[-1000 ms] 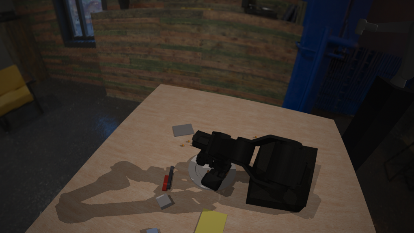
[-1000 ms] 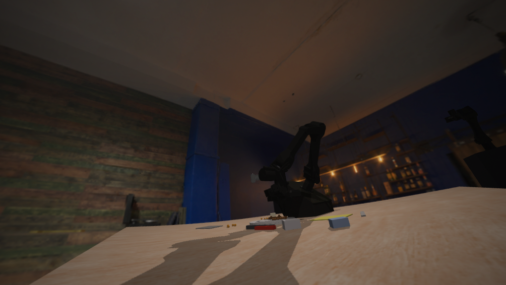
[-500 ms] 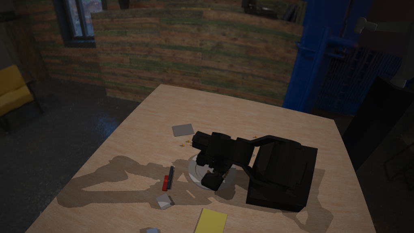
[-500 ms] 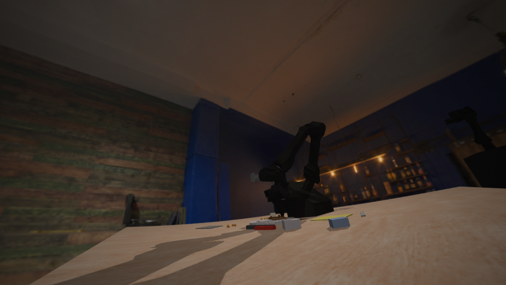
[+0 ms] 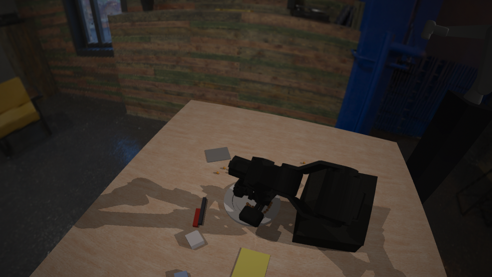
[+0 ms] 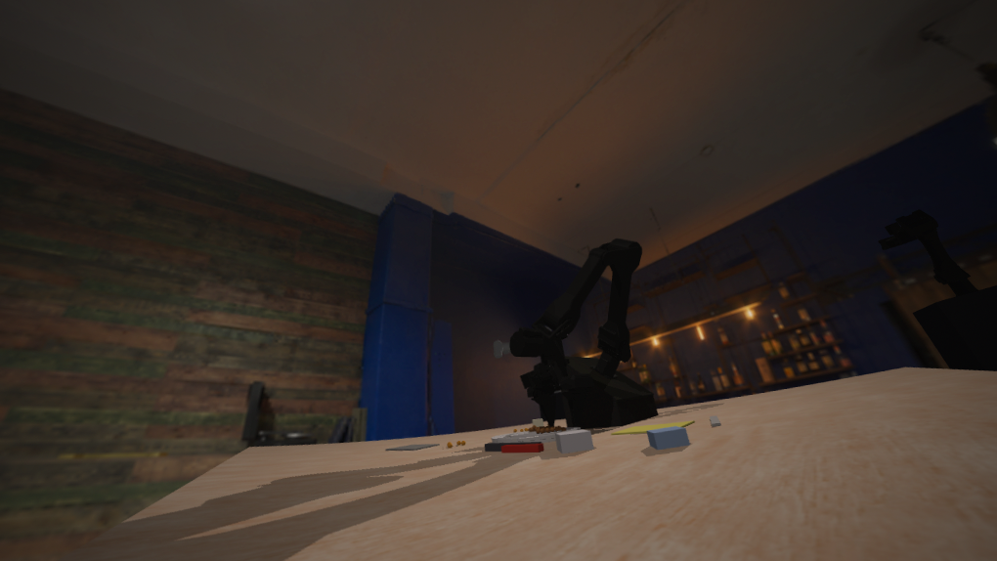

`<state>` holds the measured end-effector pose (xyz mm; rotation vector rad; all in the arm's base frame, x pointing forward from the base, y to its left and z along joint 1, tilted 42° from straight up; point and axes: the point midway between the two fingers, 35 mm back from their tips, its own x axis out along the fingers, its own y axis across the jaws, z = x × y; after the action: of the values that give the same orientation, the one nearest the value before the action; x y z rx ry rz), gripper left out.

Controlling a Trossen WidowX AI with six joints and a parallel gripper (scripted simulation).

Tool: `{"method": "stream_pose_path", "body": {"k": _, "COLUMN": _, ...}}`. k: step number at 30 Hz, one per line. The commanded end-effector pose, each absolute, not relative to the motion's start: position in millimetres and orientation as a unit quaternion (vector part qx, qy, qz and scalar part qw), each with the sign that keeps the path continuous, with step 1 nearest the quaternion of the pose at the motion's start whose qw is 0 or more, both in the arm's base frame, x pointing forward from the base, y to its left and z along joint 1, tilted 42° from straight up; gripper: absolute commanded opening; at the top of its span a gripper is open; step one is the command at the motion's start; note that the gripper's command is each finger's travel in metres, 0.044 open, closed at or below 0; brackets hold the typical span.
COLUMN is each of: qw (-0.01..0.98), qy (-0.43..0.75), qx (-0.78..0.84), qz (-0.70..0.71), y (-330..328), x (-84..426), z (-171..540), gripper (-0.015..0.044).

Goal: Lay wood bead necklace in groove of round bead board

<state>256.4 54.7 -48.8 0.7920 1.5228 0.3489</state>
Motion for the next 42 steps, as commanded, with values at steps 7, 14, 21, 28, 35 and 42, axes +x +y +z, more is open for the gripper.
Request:
{"method": "stream_pose_path", "body": {"k": 7, "qw": 0.641, "qy": 0.668, "qx": 0.347, "qz": 0.153, "y": 54.9, "x": 256.5, "z": -49.1, "gripper": 0.044}}
{"method": "stream_pose_path", "body": {"k": 14, "qw": 0.641, "qy": 0.668, "qx": 0.347, "qz": 0.153, "y": 54.9, "x": 256.5, "z": -49.1, "gripper": 0.044}}
{"method": "stream_pose_path", "body": {"k": 21, "qw": 0.641, "qy": 0.668, "qx": 0.347, "qz": 0.153, "y": 54.9, "x": 256.5, "z": -49.1, "gripper": 0.044}}
{"method": "stream_pose_path", "body": {"k": 28, "qw": 0.641, "qy": 0.668, "qx": 0.347, "qz": 0.153, "y": 54.9, "x": 256.5, "z": -49.1, "gripper": 0.044}}
{"method": "stream_pose_path", "body": {"k": 35, "qw": 0.641, "qy": 0.668, "qx": 0.347, "qz": 0.153, "y": 54.9, "x": 256.5, "z": -49.1, "gripper": 0.044}}
{"method": "stream_pose_path", "body": {"k": 42, "qw": 0.636, "qy": 0.67, "qx": 0.356, "qz": 0.144, "y": 51.3, "x": 258.9, "z": -46.5, "gripper": 0.0387}}
